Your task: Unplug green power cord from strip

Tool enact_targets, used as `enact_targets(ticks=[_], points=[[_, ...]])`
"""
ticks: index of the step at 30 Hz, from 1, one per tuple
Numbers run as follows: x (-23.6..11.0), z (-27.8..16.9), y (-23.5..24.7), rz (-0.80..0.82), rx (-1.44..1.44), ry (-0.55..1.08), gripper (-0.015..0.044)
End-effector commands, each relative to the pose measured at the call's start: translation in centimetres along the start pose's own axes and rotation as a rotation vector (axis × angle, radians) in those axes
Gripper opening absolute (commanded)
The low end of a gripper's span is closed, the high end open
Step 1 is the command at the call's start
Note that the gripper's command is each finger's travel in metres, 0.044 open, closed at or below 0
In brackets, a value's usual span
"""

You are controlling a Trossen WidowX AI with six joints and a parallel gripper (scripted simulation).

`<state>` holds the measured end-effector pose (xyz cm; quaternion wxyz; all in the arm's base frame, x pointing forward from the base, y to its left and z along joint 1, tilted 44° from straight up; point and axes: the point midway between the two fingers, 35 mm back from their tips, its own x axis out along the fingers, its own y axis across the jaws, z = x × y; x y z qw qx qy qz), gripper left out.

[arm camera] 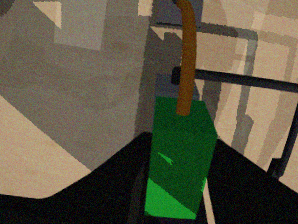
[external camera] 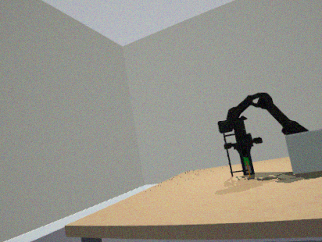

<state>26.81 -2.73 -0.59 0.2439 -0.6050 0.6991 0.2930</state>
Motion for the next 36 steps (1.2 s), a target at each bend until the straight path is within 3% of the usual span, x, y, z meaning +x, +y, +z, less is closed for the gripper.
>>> enact_targets(ticks=[1, 27, 36], points=[[-0.5, 2.1, -0.1, -0.006, -0.006, -0.042, 0.0], [-1.2, 6.3, 0.3, -0.008, -0.009, -0.042, 0.0], [-0.8, 5.3, 0.2, -0.007, -0.009, -0.038, 0.0236]])
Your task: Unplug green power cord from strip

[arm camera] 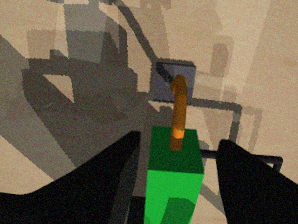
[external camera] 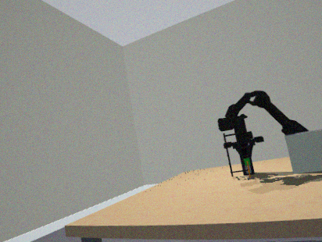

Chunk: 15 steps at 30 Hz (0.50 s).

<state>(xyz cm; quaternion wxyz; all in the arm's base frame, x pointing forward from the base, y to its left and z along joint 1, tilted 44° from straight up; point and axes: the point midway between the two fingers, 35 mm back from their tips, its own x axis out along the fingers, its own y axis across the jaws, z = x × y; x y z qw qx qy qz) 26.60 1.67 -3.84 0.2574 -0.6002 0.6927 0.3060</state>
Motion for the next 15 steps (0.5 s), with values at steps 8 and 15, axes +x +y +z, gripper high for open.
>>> enact_targets(ticks=[8, 15], points=[[-0.5, 2.2, -0.2, -0.006, -0.007, -0.001, 0.044], [-1.2, 6.0, 0.0, -0.006, -0.006, -0.002, 0.044]])
